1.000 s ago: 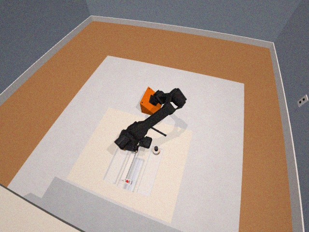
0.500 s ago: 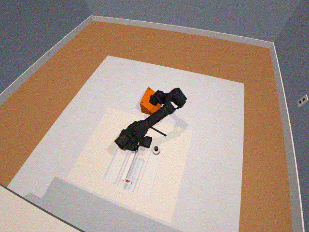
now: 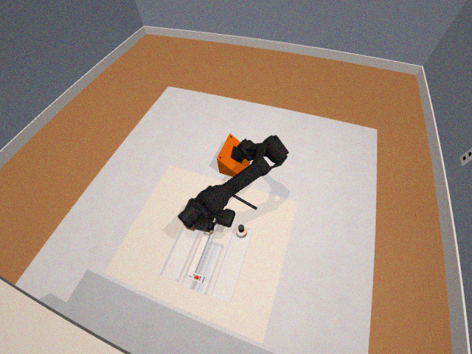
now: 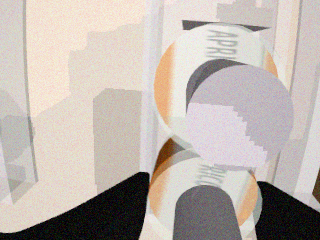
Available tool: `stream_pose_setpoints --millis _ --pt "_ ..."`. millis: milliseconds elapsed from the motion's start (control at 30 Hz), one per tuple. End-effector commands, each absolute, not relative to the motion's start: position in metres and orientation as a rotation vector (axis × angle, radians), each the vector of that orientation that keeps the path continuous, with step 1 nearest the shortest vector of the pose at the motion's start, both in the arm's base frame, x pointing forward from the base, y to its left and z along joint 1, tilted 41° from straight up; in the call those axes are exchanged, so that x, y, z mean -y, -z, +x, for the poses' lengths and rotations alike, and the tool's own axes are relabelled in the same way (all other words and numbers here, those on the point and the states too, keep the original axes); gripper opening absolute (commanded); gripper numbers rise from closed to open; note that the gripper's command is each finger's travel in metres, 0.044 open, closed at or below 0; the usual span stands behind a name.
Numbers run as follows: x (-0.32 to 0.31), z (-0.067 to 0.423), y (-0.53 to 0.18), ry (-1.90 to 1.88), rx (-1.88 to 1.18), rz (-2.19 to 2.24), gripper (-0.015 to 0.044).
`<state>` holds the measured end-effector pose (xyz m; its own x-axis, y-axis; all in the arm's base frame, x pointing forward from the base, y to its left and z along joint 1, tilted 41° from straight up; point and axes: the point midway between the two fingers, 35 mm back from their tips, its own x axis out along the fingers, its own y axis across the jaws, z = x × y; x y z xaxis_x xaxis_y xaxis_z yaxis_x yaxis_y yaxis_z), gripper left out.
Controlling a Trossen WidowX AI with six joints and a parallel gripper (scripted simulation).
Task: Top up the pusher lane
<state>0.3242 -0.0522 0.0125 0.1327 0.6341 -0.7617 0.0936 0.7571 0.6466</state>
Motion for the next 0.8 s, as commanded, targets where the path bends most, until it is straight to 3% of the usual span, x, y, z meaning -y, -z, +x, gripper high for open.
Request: stream_pose_setpoints --millis 0,767 --pt "0.052 0.324 -0.013 -0.438 -1.401 0.645 0.0282" --pt "0.063 0.296 -0.027 -0.436 -1.403 0.645 0.0282"
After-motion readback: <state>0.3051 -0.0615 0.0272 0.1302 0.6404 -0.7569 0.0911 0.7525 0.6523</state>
